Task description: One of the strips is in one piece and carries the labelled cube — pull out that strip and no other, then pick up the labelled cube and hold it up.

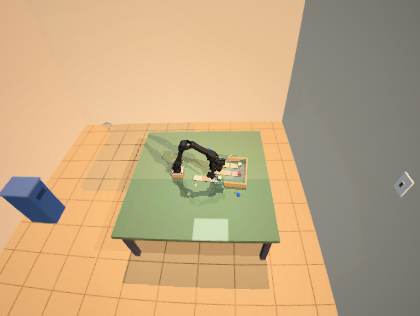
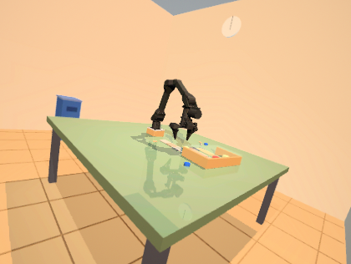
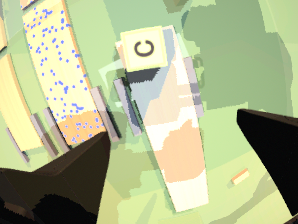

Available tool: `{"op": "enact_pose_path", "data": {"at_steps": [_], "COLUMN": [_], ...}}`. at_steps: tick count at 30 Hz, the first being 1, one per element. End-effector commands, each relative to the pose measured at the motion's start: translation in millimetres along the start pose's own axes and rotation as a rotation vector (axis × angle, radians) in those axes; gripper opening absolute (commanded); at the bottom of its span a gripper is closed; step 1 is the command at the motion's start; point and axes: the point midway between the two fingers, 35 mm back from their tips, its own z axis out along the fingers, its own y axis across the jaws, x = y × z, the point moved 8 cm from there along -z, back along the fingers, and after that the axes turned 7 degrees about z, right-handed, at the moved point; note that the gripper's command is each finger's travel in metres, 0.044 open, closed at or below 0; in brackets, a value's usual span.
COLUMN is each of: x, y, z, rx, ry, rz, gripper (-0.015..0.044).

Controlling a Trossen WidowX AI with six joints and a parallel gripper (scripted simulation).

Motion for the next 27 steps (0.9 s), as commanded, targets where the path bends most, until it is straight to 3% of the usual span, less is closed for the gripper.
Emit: {"op": "enact_pose_path", "data": {"at_steps": [1, 12, 19, 27], "x": [-15, -49, -49, -50], "y": [5, 18, 18, 18], "z": [-1, -4, 4, 18], "rx": [0.0, -0.001, -0.001, -0.001], "ry": [0.001, -0.002, -0.002, -0.002], "rz": [0.003, 0.003, 0.003, 0.003], "gripper": [0.044, 0.044, 0.0256, 0.025]}}
